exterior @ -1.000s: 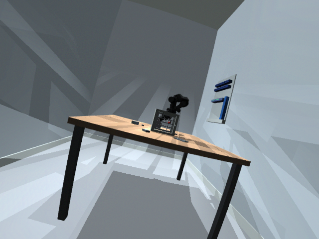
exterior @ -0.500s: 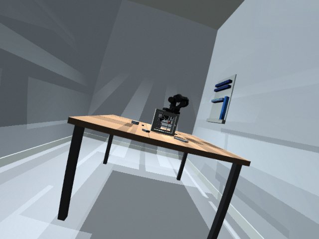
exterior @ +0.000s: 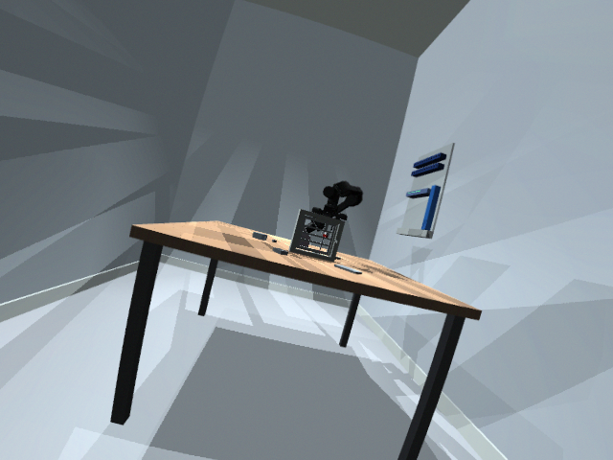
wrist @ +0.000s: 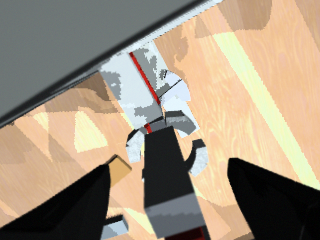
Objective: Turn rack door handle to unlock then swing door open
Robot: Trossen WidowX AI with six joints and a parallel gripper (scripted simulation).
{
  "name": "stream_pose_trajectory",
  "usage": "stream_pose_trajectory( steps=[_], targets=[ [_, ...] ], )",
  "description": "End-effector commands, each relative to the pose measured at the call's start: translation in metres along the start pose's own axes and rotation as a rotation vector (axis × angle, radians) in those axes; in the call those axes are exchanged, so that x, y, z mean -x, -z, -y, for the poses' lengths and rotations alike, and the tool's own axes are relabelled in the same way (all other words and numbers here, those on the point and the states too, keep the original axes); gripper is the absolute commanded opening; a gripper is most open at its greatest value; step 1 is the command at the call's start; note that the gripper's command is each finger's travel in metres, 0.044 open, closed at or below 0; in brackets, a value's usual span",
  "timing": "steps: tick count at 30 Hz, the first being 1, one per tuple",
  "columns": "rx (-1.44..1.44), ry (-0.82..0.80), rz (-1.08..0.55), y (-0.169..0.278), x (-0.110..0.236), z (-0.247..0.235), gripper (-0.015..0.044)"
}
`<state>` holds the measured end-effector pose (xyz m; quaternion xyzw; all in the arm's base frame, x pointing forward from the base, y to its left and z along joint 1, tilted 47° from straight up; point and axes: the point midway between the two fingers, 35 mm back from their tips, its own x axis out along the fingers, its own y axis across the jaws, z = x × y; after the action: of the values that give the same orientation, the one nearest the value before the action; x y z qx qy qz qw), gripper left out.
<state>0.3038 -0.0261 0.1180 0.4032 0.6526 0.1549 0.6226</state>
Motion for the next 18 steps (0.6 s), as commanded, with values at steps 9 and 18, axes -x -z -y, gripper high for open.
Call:
stream_pose_trajectory(
  steps=[9,18],
  targets=[
    [-0.599,0.004,0.001,0.0000,0.0000,0.0007,0.0285],
    [-1.045,0.003,0.002,0.0000,0.0000,0.0007,0.0285]
  ],
)
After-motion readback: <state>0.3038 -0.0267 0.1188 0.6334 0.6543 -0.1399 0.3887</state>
